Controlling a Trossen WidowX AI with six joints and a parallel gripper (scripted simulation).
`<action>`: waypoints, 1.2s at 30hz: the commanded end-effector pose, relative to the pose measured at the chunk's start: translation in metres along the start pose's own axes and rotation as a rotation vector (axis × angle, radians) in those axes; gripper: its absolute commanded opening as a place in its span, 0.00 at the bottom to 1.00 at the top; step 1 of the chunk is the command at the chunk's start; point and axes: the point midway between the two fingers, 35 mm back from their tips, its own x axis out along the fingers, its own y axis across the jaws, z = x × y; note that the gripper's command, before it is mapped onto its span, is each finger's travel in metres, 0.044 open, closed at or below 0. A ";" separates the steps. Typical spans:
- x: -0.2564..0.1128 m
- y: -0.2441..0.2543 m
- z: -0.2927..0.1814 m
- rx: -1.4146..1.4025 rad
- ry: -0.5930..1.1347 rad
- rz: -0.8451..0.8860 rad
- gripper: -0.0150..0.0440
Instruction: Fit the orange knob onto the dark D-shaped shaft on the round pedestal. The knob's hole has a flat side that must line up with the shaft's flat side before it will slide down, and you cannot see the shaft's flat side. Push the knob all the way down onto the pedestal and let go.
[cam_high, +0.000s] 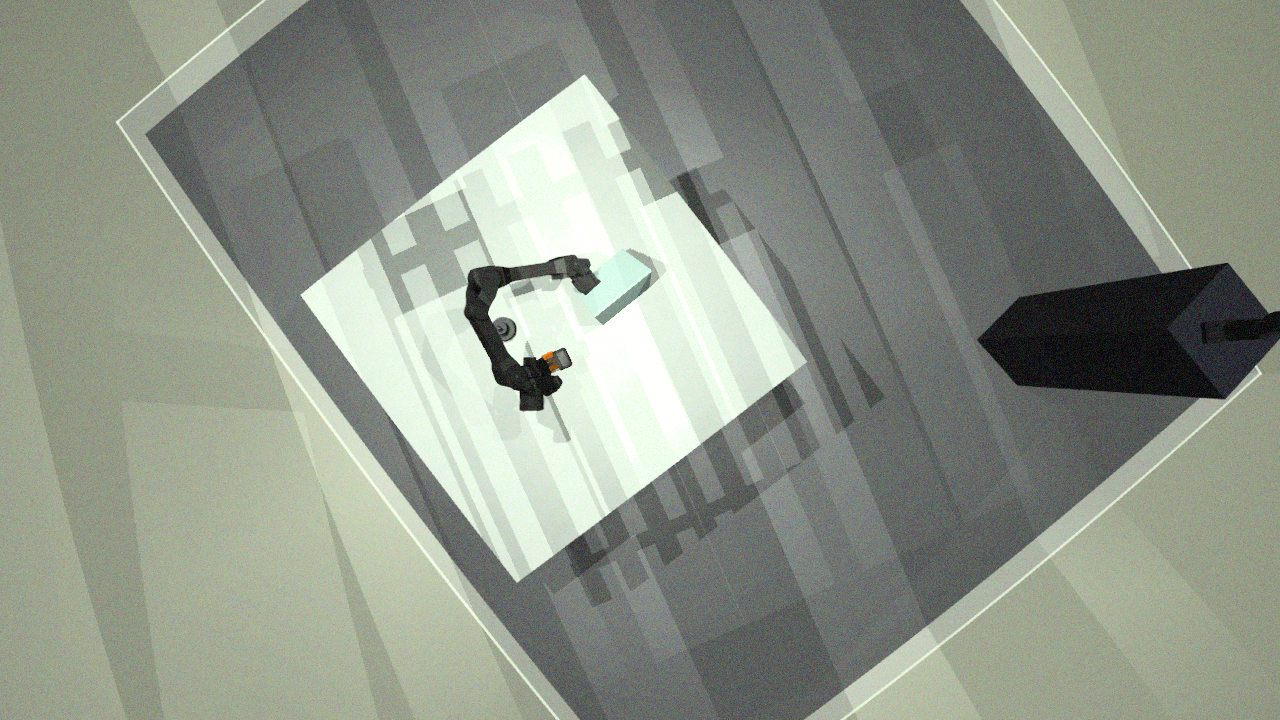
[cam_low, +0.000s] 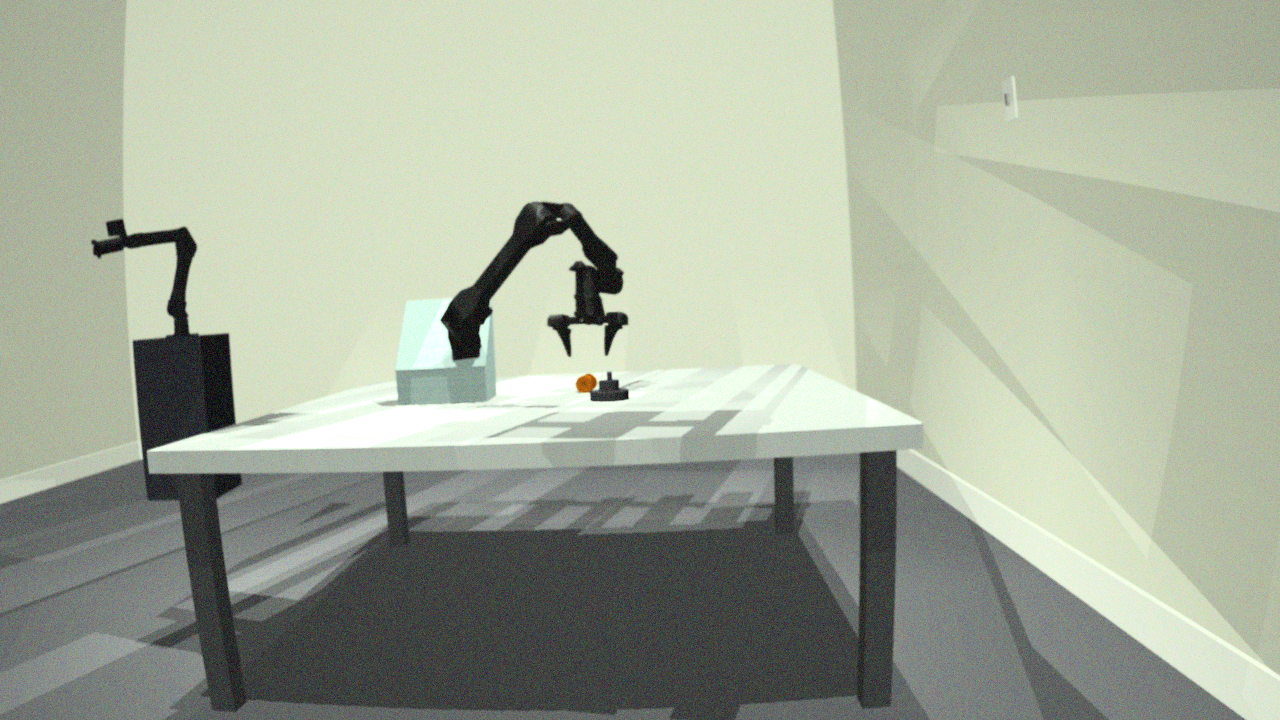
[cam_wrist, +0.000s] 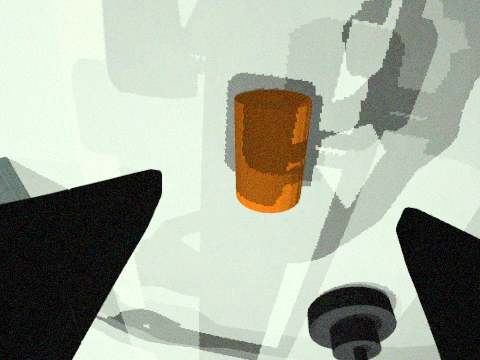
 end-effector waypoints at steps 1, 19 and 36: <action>0.005 0.007 0.001 -0.119 0.057 -0.016 1.00; 0.034 0.007 0.005 -0.116 0.057 -0.016 1.00; 0.062 0.007 0.008 -0.113 0.057 -0.016 1.00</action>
